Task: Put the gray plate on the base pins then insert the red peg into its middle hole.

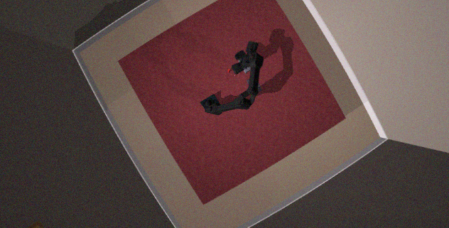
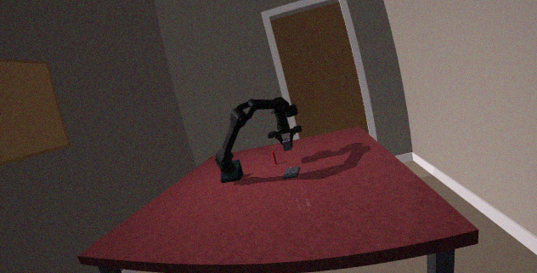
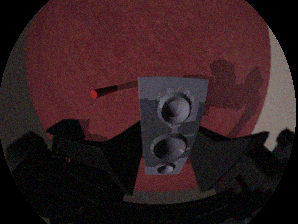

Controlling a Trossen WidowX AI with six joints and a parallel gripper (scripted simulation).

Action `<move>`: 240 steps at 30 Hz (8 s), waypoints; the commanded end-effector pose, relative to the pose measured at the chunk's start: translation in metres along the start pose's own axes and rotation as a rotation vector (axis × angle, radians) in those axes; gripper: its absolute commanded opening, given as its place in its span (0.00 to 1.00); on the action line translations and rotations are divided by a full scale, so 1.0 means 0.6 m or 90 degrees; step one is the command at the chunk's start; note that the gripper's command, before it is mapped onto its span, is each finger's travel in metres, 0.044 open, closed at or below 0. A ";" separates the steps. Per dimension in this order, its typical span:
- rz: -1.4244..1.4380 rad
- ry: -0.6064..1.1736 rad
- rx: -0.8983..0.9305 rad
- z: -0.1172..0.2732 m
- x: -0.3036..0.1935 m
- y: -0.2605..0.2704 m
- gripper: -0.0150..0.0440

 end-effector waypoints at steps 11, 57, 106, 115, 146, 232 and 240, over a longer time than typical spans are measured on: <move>-0.006 -0.003 0.001 0.069 -0.007 0.014 0.25; -0.023 -0.002 -0.001 -0.047 -0.221 0.033 0.25; -0.027 0.004 0.002 -0.078 -0.253 0.044 0.25; -0.027 0.004 0.002 -0.094 -0.254 0.044 0.25; -0.027 0.005 0.002 -0.131 -0.254 0.044 0.25; -0.027 0.005 0.002 -0.131 -0.254 0.044 0.25; -0.027 0.005 0.002 -0.131 -0.254 0.044 0.25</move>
Point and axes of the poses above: the point midway between the two fingers, 35 mm back from their tips, its own z axis back along the fingers, its own y axis across the jaws, x = y × z, the point moved 1 cm from there along z, back along the fingers, and after that the axes turned 14 degrees about z, right-handed, at the moved point
